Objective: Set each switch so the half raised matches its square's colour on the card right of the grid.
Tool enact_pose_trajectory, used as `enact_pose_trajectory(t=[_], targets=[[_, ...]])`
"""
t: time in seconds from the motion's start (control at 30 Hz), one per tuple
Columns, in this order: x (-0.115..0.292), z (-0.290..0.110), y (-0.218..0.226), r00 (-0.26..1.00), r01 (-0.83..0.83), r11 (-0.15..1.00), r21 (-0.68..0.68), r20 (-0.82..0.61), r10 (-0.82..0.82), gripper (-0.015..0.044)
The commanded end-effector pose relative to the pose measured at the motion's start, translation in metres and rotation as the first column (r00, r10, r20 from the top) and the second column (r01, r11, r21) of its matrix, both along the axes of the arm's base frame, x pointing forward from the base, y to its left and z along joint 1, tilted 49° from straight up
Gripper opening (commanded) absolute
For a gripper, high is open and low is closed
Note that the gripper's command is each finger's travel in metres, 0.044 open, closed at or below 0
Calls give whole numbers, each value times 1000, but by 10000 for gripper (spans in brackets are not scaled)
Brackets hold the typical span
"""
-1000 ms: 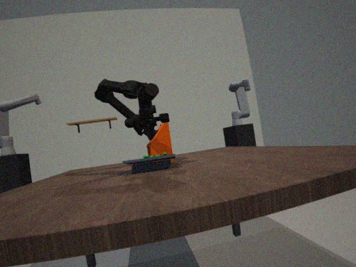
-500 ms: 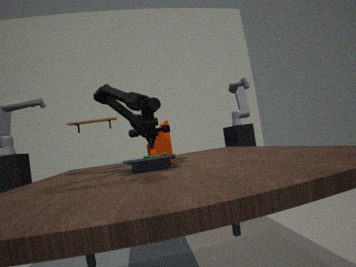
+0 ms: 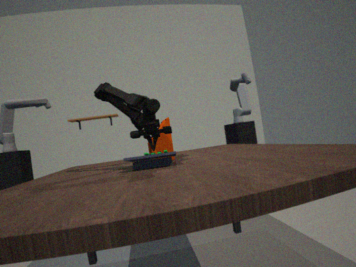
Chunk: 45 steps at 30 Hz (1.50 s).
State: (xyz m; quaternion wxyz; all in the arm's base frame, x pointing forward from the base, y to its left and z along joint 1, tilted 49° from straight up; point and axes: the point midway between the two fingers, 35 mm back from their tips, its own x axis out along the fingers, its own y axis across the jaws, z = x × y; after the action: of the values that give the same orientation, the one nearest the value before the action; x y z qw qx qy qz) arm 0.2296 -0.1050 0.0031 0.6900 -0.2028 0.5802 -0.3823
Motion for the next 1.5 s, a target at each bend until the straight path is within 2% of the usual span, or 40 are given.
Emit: enact_pose_trajectory(t=[0.0,1.47], targets=[[-3,-4,-4,1000,-1,1000,-4,-11,1,0],[-3,-7,-8,1000,-1,1000,-4,-11,1,0]])
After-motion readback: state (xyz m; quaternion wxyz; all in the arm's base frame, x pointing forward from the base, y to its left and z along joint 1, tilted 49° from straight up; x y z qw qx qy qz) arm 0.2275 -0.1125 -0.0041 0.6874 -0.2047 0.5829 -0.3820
